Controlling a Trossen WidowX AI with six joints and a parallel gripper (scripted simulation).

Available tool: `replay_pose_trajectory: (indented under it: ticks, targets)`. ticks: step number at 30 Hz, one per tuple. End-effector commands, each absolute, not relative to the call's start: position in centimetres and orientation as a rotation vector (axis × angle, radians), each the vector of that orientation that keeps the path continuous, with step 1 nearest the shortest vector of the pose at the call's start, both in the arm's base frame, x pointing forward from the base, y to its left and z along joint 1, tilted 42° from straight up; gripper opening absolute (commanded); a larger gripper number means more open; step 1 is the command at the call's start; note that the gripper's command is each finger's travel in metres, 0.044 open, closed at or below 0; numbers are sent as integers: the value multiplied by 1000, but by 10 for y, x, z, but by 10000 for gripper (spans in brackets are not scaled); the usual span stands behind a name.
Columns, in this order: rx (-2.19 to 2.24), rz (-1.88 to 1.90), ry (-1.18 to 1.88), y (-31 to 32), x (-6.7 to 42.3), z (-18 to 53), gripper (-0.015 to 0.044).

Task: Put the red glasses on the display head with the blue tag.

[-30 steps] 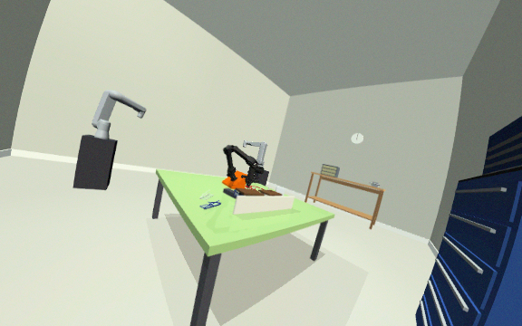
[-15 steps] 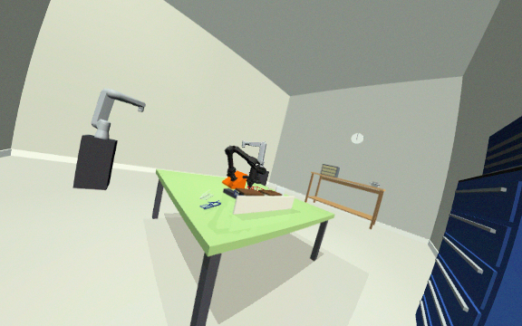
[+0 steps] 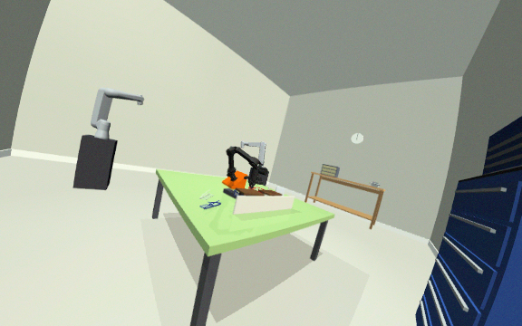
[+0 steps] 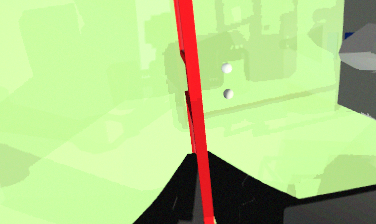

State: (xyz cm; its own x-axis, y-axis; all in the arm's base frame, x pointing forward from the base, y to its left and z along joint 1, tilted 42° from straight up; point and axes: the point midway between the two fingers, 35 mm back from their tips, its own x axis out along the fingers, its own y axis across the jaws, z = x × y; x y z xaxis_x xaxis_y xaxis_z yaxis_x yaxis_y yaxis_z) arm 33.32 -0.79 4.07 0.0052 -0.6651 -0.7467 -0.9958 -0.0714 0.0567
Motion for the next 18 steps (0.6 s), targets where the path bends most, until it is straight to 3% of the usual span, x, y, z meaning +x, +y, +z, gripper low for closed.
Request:
replay_pose_trajectory:
  ticks: [1, 18]
  targets:
    - [-1791, 859, 1704, -8, 341, 41, 0]
    - [-1791, 857, 1703, -7, 365, 40, 0]
